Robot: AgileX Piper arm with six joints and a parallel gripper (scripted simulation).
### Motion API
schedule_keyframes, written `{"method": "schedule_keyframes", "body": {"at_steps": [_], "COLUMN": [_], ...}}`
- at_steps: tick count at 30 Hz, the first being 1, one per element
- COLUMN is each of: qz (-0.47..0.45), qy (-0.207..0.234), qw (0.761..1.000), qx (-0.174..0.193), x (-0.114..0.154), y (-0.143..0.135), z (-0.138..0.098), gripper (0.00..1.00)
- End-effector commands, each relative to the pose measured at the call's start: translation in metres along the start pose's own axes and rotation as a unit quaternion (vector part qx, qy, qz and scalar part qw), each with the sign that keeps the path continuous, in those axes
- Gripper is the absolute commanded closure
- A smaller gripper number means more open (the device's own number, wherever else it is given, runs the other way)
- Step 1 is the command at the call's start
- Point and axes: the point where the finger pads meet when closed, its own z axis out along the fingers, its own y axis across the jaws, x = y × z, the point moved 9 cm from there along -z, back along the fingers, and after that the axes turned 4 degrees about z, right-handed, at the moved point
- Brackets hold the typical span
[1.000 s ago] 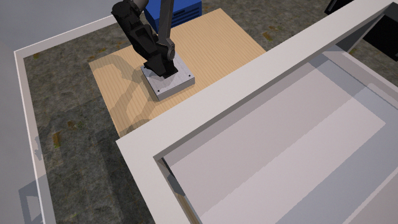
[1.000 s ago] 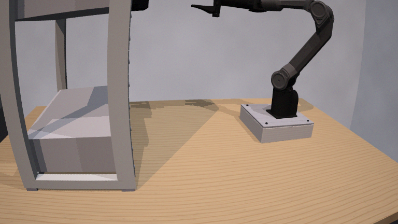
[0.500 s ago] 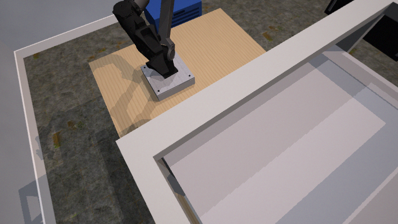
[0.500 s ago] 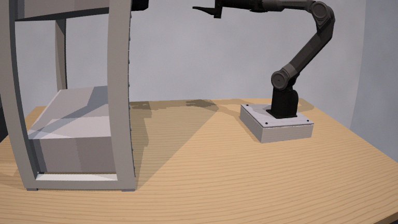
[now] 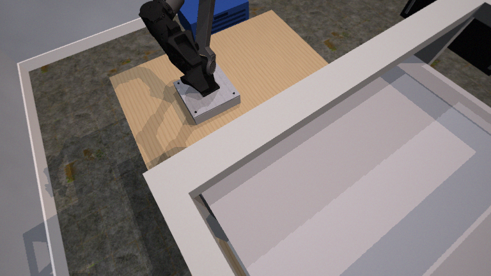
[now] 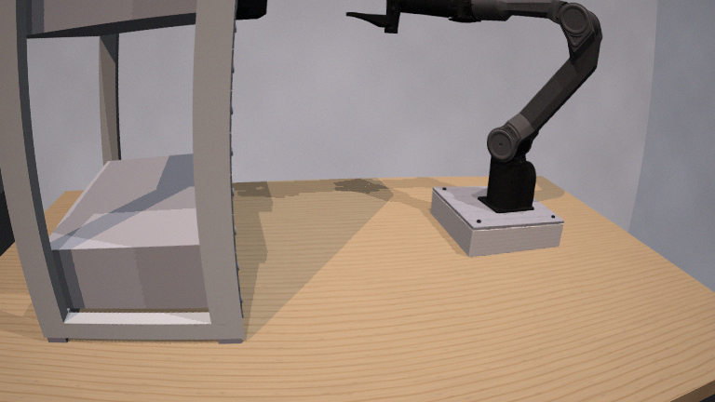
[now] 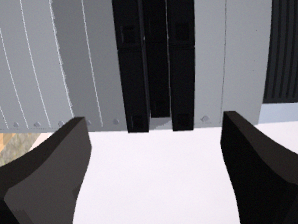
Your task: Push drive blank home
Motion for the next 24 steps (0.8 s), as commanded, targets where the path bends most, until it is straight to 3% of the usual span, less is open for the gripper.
{"method": "schedule_keyframes", "body": {"at_steps": [1, 19, 24], "qz": [-0.001, -0.001, -0.001], "qy": [-0.001, -0.002, -0.002], "qw": [1.0, 1.0, 1.0], "qx": [0.0, 0.0, 0.0], "x": [-0.001, 0.001, 0.011], "y": [0.0, 0.0, -0.003], "z": [0.0, 0.008, 0.047], "gripper": [0.0, 0.0, 0.0]}}
